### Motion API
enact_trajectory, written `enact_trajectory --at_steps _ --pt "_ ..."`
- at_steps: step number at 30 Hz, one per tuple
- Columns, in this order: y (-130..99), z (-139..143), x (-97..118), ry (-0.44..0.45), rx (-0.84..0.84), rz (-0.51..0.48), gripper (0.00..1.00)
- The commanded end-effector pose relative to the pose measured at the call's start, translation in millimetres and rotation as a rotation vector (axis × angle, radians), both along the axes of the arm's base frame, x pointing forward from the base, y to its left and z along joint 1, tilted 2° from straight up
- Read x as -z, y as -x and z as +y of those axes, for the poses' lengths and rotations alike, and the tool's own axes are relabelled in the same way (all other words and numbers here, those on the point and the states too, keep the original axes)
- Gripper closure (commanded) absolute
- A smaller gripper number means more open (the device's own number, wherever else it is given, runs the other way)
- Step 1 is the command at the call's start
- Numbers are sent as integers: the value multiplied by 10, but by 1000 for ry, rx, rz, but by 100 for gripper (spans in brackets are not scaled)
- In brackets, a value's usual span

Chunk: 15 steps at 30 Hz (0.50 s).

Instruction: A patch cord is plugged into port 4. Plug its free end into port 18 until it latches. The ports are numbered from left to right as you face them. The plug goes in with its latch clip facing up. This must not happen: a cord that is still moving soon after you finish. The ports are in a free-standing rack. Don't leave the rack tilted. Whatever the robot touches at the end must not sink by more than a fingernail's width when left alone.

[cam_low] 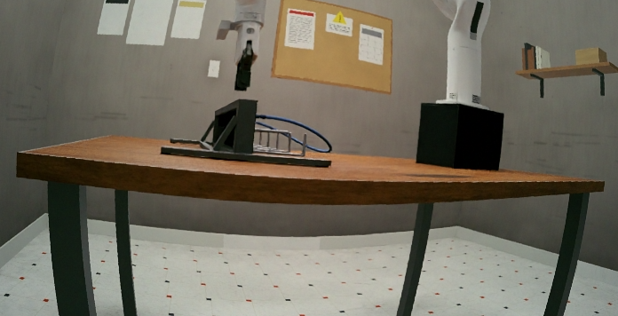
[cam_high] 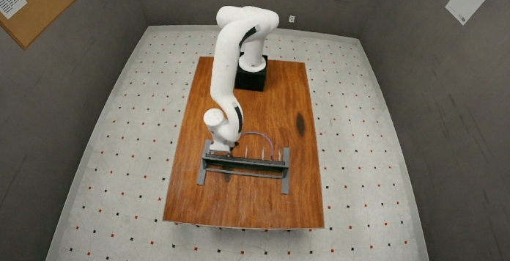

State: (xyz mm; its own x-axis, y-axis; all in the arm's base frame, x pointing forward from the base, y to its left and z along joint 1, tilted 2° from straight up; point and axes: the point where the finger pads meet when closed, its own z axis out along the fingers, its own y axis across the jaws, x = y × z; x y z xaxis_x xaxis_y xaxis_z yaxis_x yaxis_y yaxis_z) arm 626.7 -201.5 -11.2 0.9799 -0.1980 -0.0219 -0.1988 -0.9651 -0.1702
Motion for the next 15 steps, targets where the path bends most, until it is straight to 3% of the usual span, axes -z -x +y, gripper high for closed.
enact_trajectory --at_steps 1,2,15 --pt "-10 -5 -20 1 0 -2 61" --pt "-10 -5 -20 1 0 -2 100" --pt "-10 -5 -20 1 0 -2 100"
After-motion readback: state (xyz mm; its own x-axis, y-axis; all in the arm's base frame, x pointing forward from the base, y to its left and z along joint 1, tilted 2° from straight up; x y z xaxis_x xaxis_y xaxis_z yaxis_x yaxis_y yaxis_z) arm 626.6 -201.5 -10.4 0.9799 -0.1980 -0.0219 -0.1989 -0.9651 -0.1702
